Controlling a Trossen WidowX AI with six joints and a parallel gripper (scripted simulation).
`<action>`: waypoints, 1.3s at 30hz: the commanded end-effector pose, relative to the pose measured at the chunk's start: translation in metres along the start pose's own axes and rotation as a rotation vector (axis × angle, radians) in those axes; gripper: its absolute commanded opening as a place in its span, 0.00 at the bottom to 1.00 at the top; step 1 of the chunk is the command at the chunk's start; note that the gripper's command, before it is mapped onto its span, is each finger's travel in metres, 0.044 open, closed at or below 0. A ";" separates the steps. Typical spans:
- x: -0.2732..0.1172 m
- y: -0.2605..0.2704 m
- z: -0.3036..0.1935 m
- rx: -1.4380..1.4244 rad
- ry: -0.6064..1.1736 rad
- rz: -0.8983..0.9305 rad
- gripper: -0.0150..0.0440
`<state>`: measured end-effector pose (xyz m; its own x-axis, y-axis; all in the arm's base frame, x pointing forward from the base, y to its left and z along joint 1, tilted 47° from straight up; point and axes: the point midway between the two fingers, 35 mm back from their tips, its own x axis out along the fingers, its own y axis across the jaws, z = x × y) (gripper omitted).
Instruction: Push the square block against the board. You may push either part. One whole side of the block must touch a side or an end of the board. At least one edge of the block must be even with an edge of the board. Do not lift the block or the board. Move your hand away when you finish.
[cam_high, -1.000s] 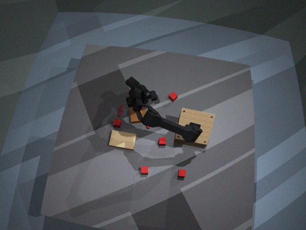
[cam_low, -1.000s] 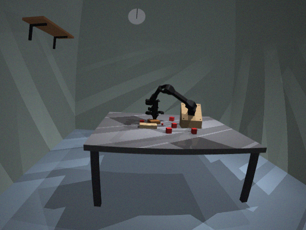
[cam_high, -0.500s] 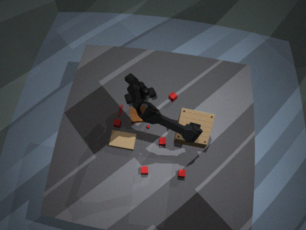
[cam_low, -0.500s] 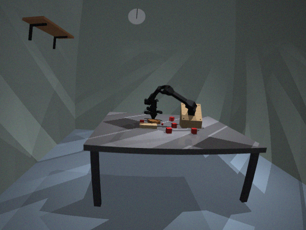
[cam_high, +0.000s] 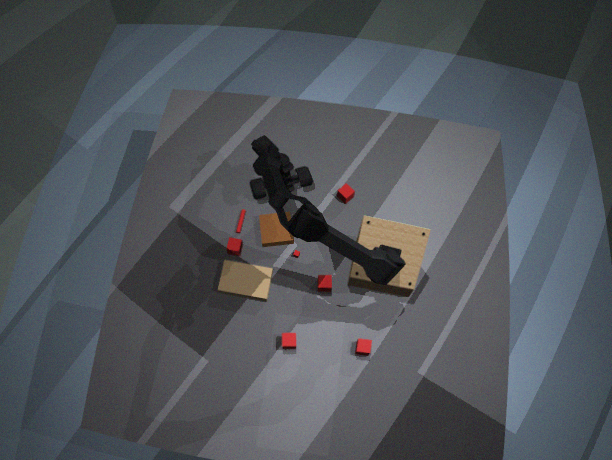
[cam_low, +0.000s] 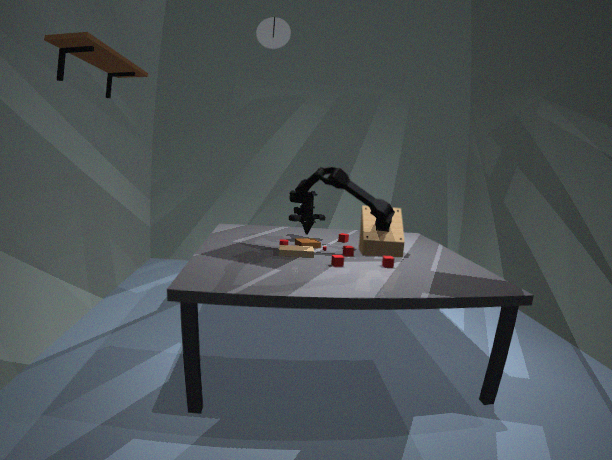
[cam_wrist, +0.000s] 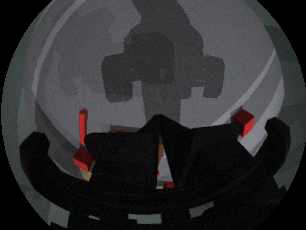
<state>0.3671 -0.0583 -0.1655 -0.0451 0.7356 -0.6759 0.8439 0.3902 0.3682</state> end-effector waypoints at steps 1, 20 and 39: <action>-0.021 0.005 0.003 -0.017 -0.025 0.009 0.25; 0.036 -0.003 -0.027 0.167 -0.020 0.013 0.25; 0.036 0.003 -0.048 0.168 -0.020 0.012 0.25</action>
<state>0.3448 -0.0073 -0.1627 -0.0270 0.7238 -0.6895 0.9202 0.2874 0.2657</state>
